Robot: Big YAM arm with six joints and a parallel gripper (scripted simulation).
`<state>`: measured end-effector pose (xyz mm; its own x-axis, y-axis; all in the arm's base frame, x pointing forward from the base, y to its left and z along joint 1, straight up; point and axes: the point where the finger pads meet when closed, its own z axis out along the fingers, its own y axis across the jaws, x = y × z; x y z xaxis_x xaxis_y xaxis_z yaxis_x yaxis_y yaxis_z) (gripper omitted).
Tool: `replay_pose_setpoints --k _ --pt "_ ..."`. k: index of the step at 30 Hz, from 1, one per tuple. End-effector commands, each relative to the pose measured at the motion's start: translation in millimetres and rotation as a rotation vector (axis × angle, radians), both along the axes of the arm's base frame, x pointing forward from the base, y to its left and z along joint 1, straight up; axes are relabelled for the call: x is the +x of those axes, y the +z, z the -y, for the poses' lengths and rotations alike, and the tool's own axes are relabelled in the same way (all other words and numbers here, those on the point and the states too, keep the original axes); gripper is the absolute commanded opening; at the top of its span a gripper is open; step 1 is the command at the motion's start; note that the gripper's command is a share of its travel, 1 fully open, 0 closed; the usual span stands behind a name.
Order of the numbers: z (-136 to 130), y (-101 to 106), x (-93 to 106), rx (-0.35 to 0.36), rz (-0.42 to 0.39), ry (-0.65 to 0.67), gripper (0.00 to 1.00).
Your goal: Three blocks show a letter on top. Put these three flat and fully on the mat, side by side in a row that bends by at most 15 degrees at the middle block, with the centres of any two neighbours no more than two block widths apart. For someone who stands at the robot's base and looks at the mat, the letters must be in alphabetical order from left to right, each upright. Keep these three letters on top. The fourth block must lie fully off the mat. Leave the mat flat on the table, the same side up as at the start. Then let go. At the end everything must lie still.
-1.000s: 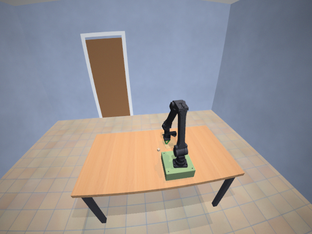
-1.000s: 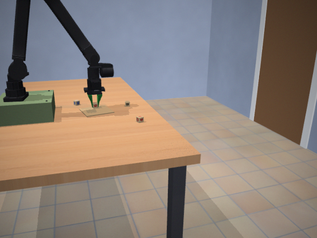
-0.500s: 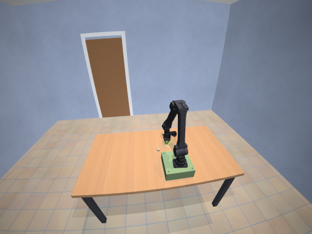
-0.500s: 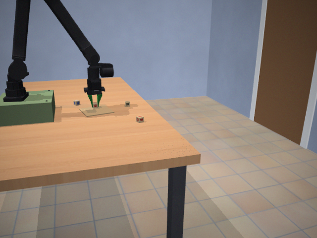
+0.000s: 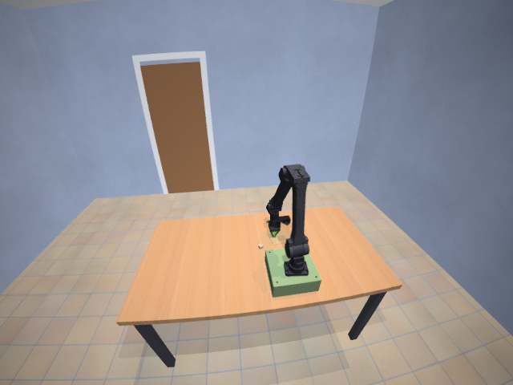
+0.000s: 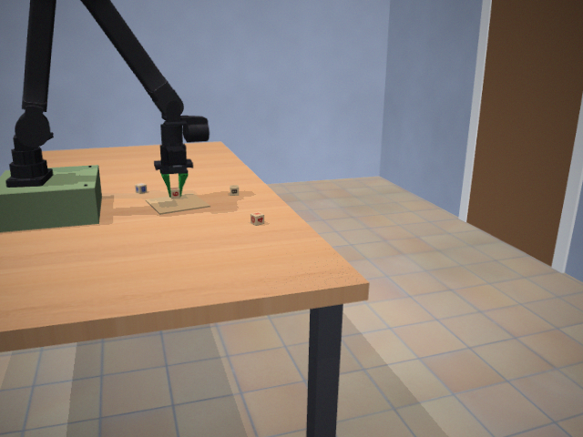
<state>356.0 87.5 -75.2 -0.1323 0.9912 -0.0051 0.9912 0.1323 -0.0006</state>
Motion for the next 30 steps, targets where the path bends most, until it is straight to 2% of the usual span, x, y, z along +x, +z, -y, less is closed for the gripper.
replay_pose_setpoints --k 1,30 --pt "-3.4 12.4 27.7 0.010 0.063 -0.001 0.20" --pt "-1.5 10.2 27.9 0.008 0.055 0.000 0.20"
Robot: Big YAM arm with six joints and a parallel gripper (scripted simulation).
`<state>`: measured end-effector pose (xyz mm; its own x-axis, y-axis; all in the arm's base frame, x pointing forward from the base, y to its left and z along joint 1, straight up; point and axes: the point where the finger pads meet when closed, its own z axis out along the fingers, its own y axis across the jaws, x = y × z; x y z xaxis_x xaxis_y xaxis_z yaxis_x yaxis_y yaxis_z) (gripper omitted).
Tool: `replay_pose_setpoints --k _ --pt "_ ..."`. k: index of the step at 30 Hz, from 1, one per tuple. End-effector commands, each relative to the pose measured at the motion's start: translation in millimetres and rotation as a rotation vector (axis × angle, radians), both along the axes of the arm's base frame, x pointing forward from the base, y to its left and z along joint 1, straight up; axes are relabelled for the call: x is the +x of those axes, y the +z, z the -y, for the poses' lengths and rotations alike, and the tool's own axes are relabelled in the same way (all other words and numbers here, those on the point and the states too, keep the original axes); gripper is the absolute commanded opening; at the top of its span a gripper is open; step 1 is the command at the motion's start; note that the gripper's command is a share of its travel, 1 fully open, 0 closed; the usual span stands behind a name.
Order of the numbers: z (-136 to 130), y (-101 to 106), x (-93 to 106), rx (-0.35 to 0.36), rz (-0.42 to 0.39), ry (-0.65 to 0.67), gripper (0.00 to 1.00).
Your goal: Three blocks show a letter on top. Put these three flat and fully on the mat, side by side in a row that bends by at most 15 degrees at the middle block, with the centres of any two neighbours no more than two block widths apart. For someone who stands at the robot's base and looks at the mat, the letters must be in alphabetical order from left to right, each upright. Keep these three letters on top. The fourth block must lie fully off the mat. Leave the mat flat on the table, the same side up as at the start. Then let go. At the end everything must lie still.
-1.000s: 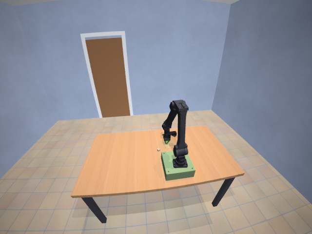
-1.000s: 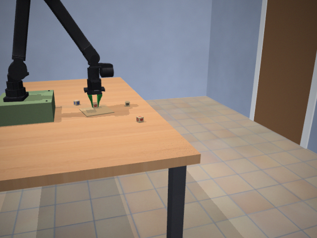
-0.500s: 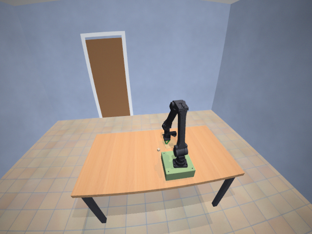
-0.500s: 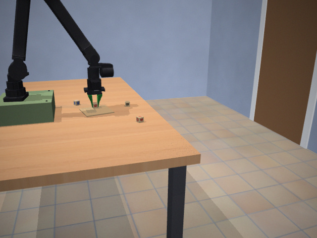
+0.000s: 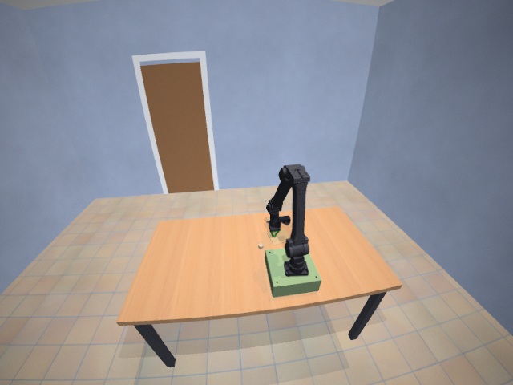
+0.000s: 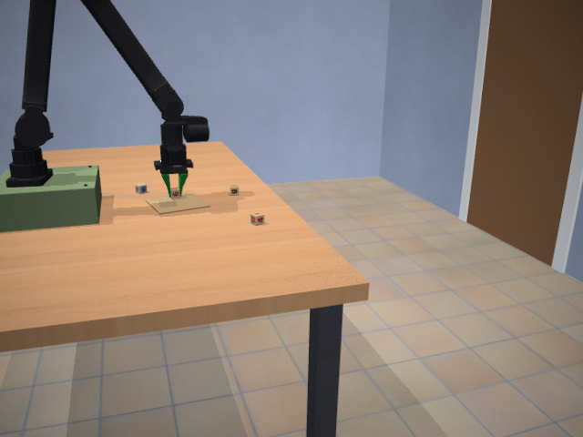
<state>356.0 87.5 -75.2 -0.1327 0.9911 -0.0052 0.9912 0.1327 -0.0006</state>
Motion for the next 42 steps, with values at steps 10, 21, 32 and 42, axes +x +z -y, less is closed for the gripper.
replay_pose_setpoints --k 10,21,32,42 --pt "-1.6 10.1 27.9 0.008 0.055 0.000 0.20" --pt "-1.4 5.9 27.3 0.007 0.051 -0.001 0.20" --pt "-1.6 6.1 28.4 0.009 0.056 -0.001 0.20" --pt "-1.6 6.4 28.5 0.009 0.057 -0.001 0.20"
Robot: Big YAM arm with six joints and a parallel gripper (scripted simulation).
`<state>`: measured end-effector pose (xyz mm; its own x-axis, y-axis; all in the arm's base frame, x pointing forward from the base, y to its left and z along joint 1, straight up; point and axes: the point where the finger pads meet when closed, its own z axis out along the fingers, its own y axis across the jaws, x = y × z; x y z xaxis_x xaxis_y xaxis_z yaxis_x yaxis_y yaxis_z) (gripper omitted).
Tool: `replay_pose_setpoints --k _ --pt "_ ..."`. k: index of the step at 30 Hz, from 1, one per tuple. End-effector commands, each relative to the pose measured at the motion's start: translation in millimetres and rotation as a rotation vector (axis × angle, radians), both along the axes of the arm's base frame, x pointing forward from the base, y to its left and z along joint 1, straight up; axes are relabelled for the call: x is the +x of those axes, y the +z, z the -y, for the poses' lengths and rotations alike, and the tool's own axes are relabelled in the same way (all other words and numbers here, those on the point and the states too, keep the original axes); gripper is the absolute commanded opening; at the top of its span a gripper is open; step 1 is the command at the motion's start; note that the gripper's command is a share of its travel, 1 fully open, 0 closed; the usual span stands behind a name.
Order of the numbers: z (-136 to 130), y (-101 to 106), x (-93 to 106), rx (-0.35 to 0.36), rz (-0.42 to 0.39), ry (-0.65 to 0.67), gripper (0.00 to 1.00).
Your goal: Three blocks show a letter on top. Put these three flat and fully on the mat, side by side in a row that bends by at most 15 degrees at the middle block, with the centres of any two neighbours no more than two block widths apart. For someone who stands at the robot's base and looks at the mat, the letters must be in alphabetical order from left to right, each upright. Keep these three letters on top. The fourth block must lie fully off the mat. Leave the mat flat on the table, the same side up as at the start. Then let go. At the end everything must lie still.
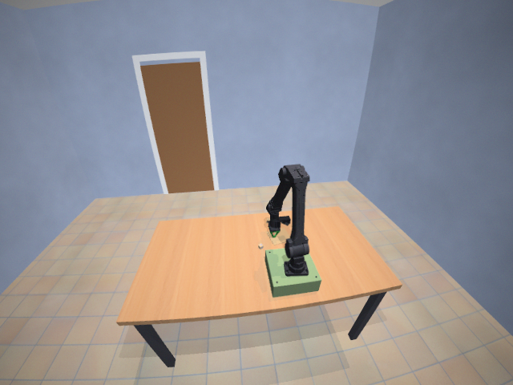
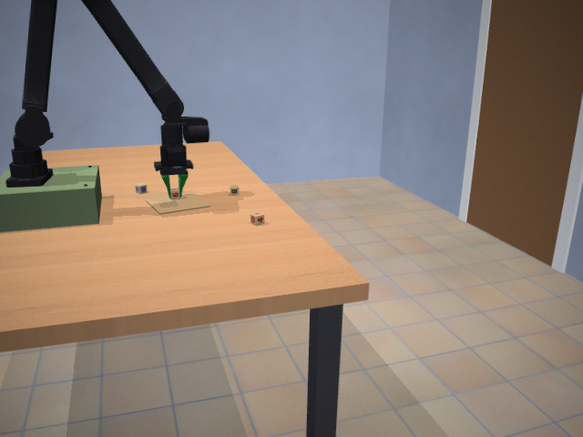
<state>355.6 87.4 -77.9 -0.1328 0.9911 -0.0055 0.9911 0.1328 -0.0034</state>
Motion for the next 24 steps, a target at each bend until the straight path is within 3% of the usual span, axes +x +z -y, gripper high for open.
replay_pose_setpoints --k 1,10,20,24 --pt "-1.7 9.1 28.9 0.010 0.060 -0.001 0.20" --pt "-1.7 9.1 28.9 0.010 0.060 -0.001 0.24" --pt "-1.7 9.1 28.9 0.010 0.060 -0.001 0.39" --pt "-1.7 9.1 28.9 0.010 0.060 -0.001 0.39"
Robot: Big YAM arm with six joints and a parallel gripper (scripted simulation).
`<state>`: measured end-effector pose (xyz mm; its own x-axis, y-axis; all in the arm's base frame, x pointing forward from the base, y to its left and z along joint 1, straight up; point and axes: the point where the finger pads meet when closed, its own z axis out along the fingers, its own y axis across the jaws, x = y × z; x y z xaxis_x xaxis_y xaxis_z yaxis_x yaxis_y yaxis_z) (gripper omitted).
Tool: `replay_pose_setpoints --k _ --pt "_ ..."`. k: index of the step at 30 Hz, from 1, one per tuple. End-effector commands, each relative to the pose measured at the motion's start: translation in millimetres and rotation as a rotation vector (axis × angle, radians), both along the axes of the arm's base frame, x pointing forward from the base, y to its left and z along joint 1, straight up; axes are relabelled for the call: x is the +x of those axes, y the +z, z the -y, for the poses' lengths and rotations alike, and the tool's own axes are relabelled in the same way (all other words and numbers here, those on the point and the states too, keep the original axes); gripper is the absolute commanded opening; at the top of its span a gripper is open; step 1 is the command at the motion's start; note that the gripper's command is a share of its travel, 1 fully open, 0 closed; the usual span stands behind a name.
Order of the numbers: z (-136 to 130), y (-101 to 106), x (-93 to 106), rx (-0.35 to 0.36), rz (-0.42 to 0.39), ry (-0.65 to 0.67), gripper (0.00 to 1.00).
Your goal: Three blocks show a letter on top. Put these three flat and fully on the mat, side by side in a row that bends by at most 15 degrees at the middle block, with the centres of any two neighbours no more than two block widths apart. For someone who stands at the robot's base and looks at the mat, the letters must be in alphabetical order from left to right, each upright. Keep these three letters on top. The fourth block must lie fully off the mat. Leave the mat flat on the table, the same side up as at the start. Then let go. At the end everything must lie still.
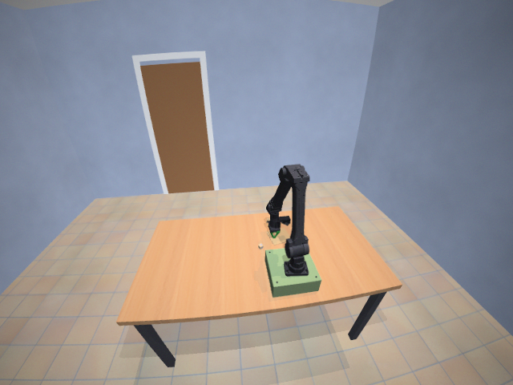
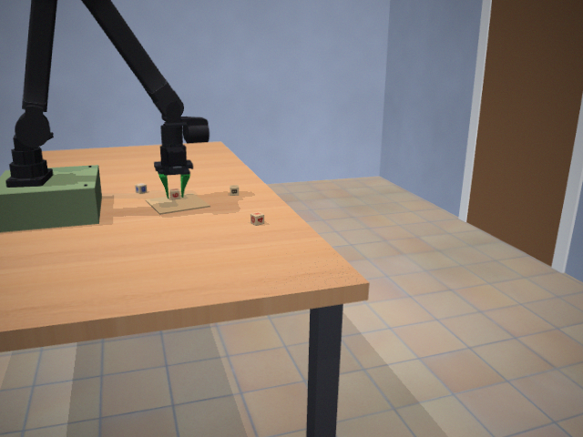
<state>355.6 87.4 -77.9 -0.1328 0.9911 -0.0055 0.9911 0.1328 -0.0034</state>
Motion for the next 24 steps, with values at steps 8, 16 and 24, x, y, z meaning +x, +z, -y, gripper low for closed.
replay_pose_setpoints --k 8,16,24 --pt "-1.7 9.1 28.9 0.010 0.060 -0.001 0.90" --pt "-1.7 9.1 28.9 0.010 0.060 -0.001 0.90" --pt "-1.8 10.2 29.4 0.010 0.062 -0.001 0.90"
